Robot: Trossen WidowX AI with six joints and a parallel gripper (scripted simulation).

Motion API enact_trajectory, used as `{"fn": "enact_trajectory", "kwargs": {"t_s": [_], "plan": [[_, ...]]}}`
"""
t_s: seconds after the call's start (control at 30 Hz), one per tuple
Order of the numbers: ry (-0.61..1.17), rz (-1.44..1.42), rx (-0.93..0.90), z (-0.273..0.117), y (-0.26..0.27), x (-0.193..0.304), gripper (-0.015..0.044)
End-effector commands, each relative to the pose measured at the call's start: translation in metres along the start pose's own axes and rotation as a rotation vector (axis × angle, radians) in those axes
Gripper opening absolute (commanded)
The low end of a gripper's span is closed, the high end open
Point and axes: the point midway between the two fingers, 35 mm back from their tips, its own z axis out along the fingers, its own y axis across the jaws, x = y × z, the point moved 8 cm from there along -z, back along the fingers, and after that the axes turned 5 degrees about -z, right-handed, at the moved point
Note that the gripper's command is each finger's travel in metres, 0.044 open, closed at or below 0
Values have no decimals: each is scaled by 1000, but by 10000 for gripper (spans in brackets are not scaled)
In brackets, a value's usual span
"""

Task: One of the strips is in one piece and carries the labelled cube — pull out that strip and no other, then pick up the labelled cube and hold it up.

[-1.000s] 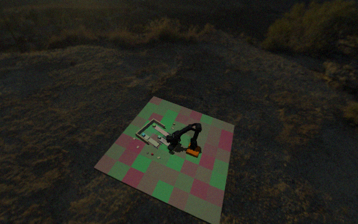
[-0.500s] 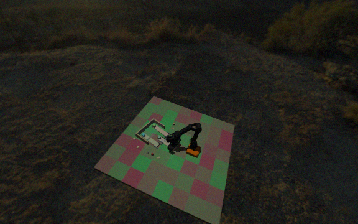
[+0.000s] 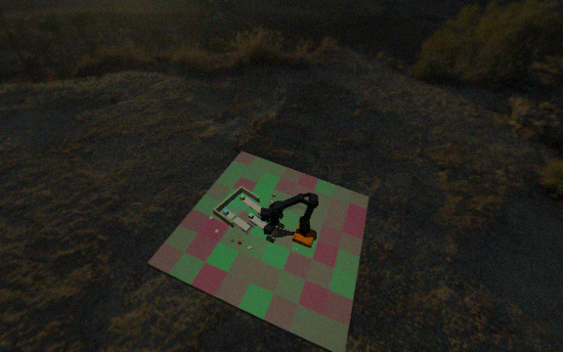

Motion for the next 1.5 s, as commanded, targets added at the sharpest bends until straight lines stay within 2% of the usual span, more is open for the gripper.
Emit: {"fn": "enact_trajectory", "kwargs": {"t_s": [0.0, 0.37, 1.47], "plan": [[-3, -69, -2, -2, -3, -16, 157], [-6, -69, -2, -6, -10, -55, 440], [-15, -69, 1, -22, -29, -174, 440]]}}
